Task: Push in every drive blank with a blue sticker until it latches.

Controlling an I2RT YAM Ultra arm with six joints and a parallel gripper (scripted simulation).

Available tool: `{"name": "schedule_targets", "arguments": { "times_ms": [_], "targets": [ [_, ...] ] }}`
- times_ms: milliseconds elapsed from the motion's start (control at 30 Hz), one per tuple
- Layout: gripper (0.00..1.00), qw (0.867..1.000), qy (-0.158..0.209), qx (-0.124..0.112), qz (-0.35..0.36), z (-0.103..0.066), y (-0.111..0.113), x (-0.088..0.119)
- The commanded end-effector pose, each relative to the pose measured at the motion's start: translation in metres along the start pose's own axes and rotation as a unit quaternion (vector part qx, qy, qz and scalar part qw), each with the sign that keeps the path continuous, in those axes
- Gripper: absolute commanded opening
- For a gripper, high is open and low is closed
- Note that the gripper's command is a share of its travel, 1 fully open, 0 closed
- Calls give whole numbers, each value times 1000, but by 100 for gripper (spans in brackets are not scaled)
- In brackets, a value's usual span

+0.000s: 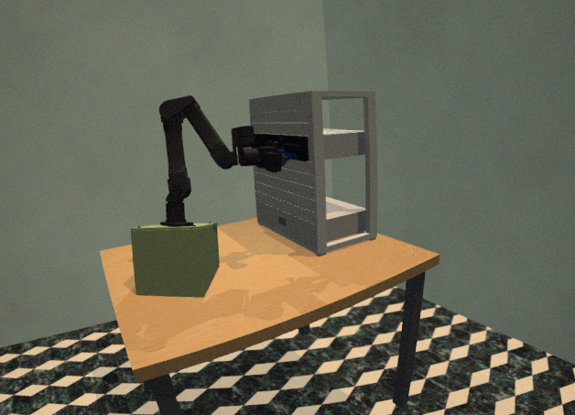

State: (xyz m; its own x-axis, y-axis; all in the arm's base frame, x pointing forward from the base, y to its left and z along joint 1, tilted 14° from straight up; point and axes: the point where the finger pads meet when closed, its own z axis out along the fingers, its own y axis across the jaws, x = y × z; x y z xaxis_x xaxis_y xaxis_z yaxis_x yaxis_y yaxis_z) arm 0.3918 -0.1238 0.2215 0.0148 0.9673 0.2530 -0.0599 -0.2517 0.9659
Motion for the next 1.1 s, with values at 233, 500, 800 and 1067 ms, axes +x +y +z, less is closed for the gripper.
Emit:
{"name": "schedule_targets", "arguments": {
  "times_ms": [233,500,800,1067],
  "targets": [
    [0,999,-3,-34,-15,-72,20,0],
    [0,998,2,-50,-29,-81,36,1],
    [0,999,1,-34,-20,-93,17,19],
    [0,998,2,-51,-33,-94,35,25]
  ]
}}
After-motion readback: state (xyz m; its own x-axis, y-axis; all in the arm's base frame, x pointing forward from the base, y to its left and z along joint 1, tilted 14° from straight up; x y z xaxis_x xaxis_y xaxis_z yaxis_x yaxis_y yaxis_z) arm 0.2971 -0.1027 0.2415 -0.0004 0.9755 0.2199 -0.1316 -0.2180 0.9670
